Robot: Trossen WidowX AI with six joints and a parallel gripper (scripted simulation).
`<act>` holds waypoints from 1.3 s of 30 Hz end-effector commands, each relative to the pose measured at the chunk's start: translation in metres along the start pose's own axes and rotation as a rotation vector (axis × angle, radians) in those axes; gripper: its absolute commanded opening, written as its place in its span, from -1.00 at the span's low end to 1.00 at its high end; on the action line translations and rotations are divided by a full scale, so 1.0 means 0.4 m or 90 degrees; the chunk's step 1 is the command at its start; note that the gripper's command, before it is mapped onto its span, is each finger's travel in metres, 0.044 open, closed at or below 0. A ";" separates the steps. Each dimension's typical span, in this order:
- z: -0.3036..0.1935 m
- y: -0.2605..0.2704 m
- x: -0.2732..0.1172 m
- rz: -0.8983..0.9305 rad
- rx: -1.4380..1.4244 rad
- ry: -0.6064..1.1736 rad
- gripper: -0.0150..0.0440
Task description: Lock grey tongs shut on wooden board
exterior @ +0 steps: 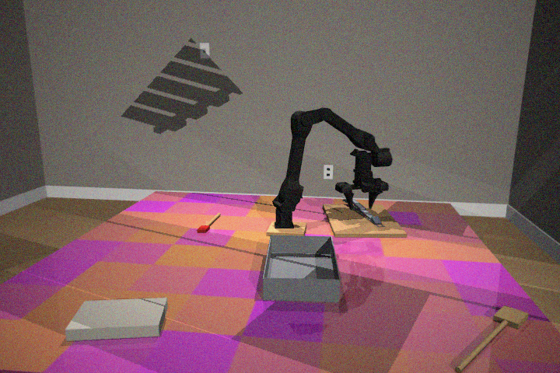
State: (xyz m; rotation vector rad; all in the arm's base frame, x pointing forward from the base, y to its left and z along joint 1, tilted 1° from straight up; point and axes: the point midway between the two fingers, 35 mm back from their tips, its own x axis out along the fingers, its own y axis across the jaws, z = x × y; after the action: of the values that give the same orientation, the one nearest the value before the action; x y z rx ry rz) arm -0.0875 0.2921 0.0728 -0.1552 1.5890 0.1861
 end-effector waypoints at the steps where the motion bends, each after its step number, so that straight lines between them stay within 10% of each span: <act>1: 0.000 0.000 0.000 0.000 0.000 0.000 1.00; 16: 0.352 -0.082 -0.276 0.000 0.002 -0.012 1.00; 39: 0.353 -0.084 -0.374 0.012 0.003 -0.017 1.00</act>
State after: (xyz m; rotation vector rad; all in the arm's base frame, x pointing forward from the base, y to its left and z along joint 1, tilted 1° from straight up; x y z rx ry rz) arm 0.0616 0.2870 0.2175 -0.1328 1.5650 0.2008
